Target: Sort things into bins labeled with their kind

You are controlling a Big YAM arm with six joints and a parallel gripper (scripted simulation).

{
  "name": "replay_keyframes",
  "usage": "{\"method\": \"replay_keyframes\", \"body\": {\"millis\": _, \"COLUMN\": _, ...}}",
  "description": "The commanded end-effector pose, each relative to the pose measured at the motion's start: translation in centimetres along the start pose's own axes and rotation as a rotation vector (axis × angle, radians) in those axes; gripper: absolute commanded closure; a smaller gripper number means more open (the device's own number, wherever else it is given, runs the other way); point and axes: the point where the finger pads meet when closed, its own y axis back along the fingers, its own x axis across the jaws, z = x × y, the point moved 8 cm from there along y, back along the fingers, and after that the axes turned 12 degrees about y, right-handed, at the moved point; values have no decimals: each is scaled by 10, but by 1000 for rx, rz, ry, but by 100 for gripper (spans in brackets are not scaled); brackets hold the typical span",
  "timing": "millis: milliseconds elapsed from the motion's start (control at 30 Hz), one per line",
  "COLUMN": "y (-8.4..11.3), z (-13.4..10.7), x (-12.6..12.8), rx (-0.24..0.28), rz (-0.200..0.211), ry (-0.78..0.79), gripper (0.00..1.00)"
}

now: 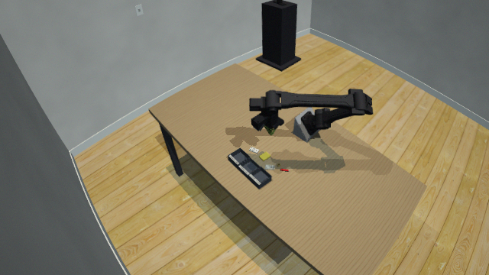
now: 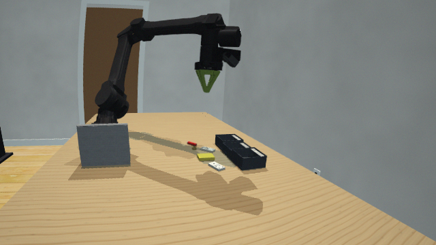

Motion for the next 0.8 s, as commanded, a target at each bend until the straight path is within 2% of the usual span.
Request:
{"method": "replay_keyframes", "body": {"millis": 0, "y": 18, "z": 14, "x": -12, "rx": -34, "rz": -43, "ry": 37, "gripper": 92}}
{"method": "replay_keyframes", "body": {"millis": 767, "y": 21, "z": 13, "x": -15, "rx": -39, "rz": -44, "ry": 32, "gripper": 92}}
